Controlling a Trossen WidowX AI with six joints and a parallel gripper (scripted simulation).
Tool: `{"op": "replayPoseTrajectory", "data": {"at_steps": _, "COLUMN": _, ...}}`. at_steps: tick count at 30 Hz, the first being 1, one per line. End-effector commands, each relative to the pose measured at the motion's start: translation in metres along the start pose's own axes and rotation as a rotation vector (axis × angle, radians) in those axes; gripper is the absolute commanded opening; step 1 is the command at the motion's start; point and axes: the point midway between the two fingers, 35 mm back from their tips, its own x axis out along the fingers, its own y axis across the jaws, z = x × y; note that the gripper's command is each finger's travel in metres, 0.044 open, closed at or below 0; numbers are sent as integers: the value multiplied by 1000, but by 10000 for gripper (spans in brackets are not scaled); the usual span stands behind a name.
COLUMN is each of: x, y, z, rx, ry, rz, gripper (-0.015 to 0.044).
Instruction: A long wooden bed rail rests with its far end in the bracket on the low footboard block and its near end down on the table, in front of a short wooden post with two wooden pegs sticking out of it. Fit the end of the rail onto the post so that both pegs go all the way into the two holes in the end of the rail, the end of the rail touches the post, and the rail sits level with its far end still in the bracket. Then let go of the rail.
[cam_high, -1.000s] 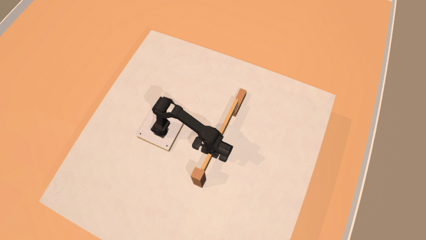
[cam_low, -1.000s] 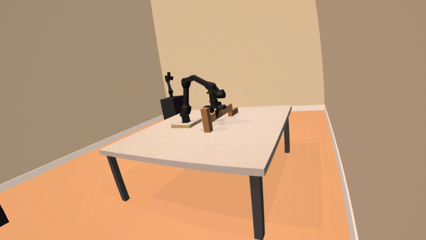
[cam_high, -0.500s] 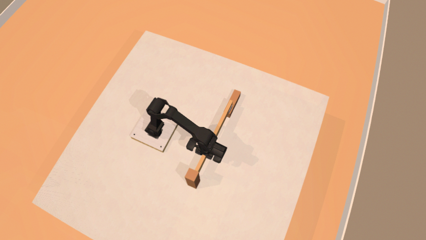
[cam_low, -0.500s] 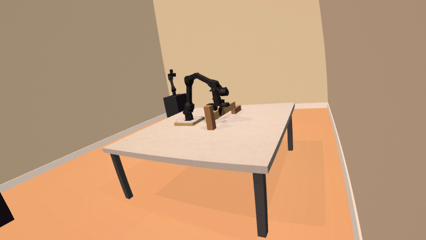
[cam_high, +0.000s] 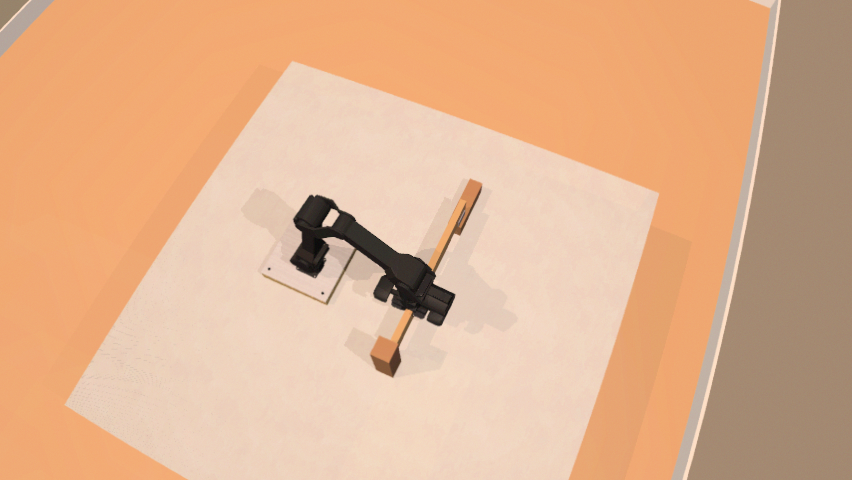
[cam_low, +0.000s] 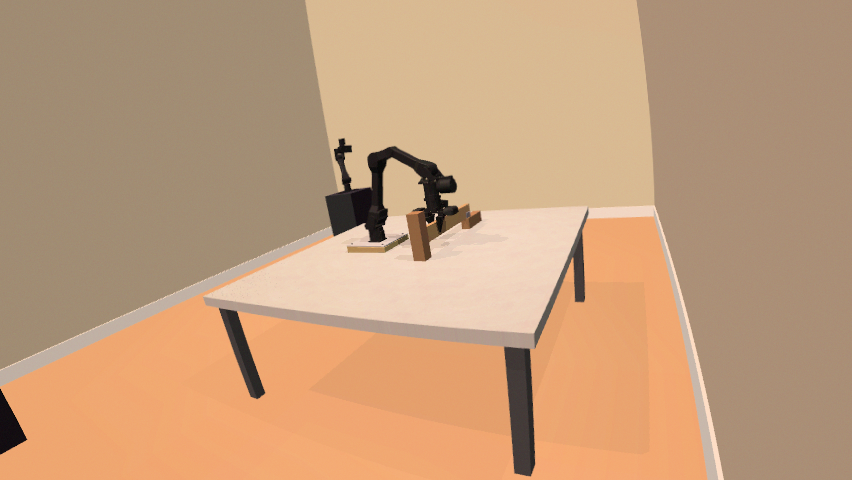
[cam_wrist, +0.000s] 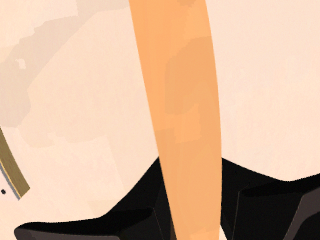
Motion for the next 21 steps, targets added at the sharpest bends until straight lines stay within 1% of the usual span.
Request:
{"op": "replayPoseTrajectory", "data": {"at_steps": 1, "x": 0, "y": 0, "z": 1, "rx": 1, "ry": 0, "rz": -1, "gripper": 0}}
{"op": "replayPoseTrajectory", "data": {"at_steps": 21, "x": -2, "y": 1, "z": 0, "rx": 1, "ry": 0, "rz": -1, "gripper": 0}}
